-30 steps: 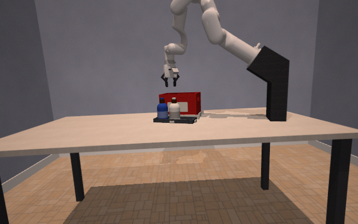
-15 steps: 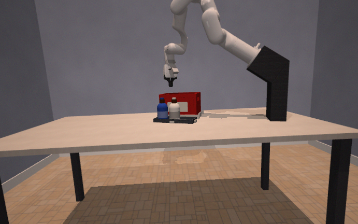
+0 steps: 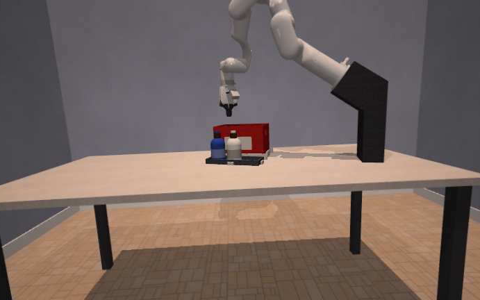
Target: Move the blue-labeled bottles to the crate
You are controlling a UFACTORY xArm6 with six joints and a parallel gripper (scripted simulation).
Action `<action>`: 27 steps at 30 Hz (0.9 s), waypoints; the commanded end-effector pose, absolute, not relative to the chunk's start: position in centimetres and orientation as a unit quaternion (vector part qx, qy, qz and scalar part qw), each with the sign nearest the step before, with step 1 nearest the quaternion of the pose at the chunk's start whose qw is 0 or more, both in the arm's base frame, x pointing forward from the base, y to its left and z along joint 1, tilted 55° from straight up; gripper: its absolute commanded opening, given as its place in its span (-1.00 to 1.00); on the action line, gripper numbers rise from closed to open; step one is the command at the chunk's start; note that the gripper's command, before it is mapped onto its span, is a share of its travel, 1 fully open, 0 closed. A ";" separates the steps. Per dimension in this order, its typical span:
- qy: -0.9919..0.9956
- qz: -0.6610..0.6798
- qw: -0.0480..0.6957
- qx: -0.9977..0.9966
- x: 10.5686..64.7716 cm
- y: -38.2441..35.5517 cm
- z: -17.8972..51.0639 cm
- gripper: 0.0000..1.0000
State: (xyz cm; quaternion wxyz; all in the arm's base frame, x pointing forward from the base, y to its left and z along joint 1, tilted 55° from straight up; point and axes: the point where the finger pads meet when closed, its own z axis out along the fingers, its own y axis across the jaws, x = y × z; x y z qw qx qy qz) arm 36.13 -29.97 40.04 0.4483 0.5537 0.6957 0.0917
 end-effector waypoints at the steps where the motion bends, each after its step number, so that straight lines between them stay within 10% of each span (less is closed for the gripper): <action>1: 0.695 0.092 0.450 0.553 36.1 -30.0 40.2 -1.00; 27: 0.709 0.085 0.415 0.564 42.0 -20.6 39.6 -1.00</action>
